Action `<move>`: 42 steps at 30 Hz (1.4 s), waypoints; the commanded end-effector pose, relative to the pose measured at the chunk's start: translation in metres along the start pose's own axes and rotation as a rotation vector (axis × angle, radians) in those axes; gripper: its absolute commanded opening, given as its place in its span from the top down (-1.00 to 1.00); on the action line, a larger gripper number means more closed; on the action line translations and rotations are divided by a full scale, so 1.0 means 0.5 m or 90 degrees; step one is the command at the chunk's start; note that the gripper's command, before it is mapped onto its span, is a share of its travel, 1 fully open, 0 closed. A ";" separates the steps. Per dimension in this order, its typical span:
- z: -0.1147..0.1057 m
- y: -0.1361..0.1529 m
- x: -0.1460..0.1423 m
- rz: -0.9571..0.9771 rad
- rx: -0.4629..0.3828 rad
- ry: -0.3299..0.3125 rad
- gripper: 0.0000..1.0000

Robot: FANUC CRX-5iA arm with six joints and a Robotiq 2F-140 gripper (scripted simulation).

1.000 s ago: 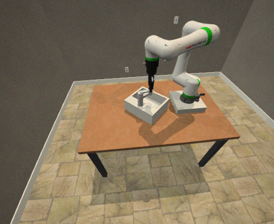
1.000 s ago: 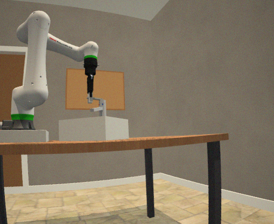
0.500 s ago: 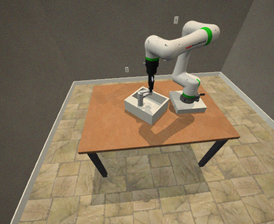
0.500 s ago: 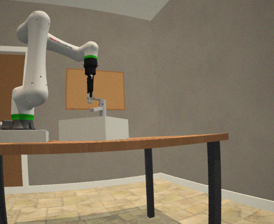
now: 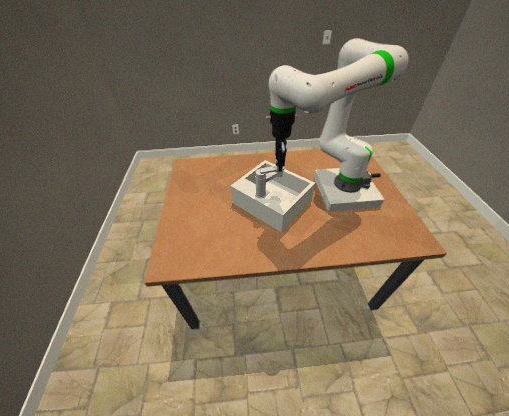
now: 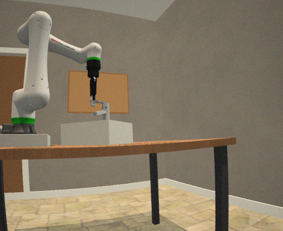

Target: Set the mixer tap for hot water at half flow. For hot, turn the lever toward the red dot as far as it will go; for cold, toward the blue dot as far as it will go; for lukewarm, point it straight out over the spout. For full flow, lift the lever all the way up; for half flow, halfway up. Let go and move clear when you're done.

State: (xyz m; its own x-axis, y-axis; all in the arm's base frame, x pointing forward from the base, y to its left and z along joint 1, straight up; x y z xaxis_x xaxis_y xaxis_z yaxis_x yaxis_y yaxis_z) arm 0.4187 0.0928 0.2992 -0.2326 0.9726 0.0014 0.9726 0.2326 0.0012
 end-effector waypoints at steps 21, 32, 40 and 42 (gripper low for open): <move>0.000 0.000 0.000 0.000 0.000 0.000 1.00; 0.000 0.000 0.000 0.000 0.000 0.000 1.00; -0.010 0.003 -0.001 0.000 0.000 0.000 1.00; -0.017 0.006 -0.002 0.000 0.000 0.000 1.00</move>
Point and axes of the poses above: the point where the finger pads meet when closed, its own z axis out along the fingers, its own x axis across the jaws, y = z × x, the point moved 8 cm from there along -z, back along the fingers, and after that the axes turned 15 degrees about -z, right-handed, at the moved point
